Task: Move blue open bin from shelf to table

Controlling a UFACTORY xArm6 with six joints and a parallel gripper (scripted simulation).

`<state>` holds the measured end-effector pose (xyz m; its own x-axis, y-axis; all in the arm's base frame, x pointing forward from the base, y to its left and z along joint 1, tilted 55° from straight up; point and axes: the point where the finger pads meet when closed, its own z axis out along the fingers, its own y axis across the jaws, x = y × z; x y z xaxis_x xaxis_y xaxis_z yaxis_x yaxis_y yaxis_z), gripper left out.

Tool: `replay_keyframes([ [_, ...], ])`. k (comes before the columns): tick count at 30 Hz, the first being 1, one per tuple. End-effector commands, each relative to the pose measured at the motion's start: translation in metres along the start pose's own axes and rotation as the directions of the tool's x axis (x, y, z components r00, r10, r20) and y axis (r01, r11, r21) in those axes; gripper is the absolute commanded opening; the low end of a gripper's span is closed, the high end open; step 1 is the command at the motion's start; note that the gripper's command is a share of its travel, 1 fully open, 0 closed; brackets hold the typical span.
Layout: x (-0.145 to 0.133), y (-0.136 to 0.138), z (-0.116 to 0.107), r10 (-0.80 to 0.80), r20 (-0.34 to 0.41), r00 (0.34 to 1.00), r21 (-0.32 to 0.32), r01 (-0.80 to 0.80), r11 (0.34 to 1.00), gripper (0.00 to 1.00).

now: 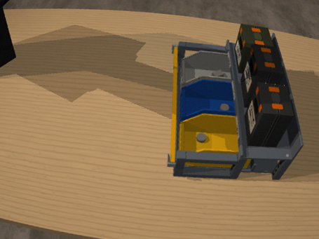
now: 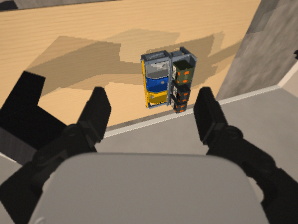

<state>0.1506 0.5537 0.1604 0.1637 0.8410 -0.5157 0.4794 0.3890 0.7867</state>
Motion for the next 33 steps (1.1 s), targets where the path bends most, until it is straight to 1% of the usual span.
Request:
replay_keyframes([
  [1, 0.006, 0.005, -0.005, 0.007, 0.006, 1.000, 0.004, -0.007, 1.000, 1.00],
  [8, 0.006, 0.005, -0.005, 0.007, 0.006, 1.000, 0.004, -0.007, 1.000, 1.00],
  [13, 0.034, 0.002, -0.004, 0.007, 0.006, 1.000, 0.004, -0.007, 1.000, 1.00],
  [25, 0.034, 0.002, -0.004, 0.007, 0.006, 1.000, 0.004, -0.007, 1.000, 1.00],
  [30, 0.024, 0.003, -0.004, 0.007, 0.006, 1.000, 0.004, -0.007, 1.000, 1.00],
  [33, 0.024, 0.003, -0.004, 0.007, 0.006, 1.000, 0.004, -0.007, 1.000, 1.00],
])
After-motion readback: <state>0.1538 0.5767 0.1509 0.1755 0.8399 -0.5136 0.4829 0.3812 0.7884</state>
